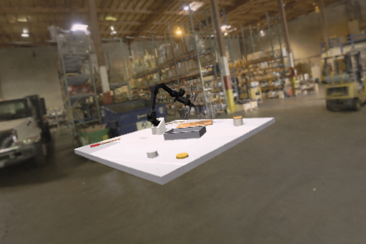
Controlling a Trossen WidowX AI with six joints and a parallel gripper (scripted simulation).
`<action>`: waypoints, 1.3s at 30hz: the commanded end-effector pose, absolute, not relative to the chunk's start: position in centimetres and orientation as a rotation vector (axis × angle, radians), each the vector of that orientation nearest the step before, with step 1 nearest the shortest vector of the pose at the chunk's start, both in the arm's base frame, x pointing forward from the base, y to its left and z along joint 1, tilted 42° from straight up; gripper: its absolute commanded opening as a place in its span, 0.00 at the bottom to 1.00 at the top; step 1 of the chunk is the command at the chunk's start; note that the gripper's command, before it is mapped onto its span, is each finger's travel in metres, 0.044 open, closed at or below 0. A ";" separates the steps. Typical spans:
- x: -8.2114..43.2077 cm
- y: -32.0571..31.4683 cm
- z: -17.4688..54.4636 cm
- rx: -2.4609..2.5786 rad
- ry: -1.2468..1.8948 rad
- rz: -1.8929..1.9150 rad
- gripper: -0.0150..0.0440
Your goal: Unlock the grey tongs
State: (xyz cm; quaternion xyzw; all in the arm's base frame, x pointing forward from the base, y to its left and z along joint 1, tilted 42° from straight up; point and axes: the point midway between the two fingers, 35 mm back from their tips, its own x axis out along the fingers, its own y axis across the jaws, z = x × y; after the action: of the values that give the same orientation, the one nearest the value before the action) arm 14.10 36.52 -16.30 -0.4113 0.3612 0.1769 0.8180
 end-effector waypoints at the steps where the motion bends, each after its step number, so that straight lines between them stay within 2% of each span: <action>1: 13.9 36.7 -15.0 -0.844 0.702 0.397 0.00; 14: 13.0 35.3 -12.4 -0.773 0.547 0.427 0.00; 39: 13.0 35.3 -12.4 -0.772 0.545 0.428 0.00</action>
State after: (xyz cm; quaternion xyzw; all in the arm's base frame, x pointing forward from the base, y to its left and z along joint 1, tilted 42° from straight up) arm 12.95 35.09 -12.73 -0.3721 0.2646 0.2039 0.8660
